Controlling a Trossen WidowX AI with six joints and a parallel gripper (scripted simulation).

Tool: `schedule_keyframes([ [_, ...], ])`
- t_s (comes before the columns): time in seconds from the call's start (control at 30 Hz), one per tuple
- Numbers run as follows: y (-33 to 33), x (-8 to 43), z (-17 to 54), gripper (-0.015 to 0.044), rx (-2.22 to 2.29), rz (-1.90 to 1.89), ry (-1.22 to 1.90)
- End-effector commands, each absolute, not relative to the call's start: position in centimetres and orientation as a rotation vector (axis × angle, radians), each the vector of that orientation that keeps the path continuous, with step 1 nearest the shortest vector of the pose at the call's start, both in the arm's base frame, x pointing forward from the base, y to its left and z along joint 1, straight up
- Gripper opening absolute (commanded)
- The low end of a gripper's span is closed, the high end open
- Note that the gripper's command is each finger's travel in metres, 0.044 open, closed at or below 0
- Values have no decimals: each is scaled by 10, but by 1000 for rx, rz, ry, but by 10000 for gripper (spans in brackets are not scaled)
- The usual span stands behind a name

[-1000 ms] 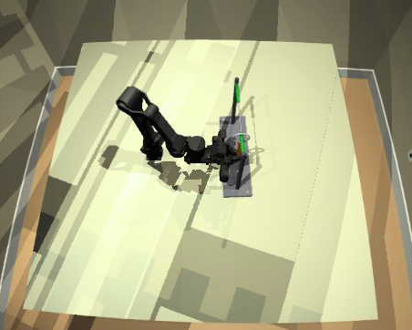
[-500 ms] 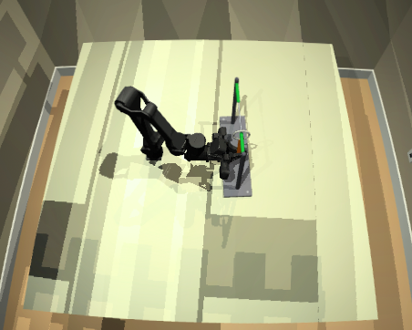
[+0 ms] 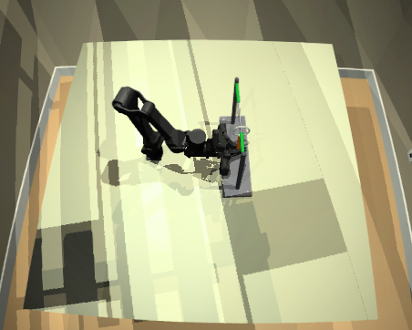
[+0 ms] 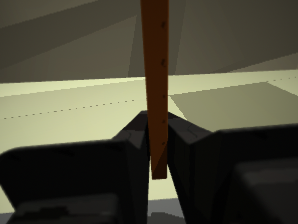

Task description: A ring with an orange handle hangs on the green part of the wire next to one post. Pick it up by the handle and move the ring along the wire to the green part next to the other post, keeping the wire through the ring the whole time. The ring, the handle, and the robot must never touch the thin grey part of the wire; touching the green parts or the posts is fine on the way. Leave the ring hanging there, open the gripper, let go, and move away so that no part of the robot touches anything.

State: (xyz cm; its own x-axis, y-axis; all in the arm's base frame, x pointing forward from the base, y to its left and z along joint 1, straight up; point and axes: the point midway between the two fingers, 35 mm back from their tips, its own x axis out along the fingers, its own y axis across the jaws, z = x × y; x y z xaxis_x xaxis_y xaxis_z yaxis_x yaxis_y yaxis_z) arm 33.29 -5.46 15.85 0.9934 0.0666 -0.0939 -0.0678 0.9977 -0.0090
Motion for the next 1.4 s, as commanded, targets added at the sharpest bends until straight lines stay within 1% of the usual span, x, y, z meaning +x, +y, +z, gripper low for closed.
schedule_keyframes([
  [0.0,-50,332,163,-150,-11,67,82],
  [1.37,-9,330,163,-150,-7,78,88],
])
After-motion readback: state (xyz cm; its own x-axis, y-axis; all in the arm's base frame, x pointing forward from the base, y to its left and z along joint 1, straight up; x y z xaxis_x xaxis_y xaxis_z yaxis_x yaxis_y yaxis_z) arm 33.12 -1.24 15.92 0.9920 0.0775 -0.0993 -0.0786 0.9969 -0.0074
